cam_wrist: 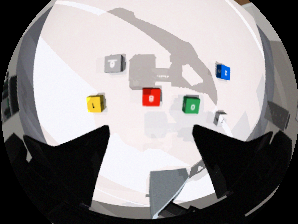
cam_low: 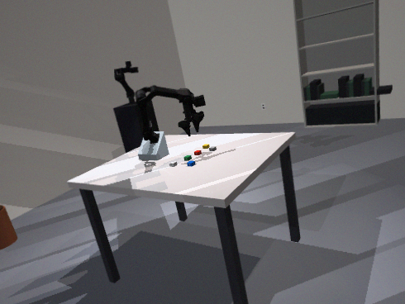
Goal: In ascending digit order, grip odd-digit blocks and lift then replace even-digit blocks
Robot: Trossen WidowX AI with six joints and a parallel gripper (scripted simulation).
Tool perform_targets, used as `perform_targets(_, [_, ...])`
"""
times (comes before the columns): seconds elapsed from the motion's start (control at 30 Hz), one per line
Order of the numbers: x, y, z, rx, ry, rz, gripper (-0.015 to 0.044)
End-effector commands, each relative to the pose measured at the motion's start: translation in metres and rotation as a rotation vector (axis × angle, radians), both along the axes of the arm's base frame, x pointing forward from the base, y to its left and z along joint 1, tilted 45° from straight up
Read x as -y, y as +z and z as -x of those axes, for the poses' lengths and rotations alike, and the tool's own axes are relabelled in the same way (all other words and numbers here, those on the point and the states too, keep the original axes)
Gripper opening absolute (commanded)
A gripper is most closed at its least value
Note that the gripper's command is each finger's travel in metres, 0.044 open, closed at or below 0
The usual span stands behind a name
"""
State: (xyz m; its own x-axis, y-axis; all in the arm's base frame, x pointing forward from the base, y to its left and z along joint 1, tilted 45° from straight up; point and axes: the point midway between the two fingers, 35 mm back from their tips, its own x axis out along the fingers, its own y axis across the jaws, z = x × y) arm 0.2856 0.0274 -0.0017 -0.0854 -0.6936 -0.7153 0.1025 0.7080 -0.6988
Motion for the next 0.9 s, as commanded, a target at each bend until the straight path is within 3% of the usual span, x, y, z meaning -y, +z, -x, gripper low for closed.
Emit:
perform_targets(0.0, [-0.001,-0.001,0.000,0.005,-0.005,-0.004,0.0400])
perform_targets(0.23, [-0.008,-0.007,-0.001,0.005,-0.005,-0.006,0.0400])
perform_targets(0.47, [-0.076,-0.071,0.001,0.007,-0.005,-0.010,0.0400])
perform_targets(0.87, [-0.077,-0.072,0.002,0.007,-0.005,-0.010,0.0400])
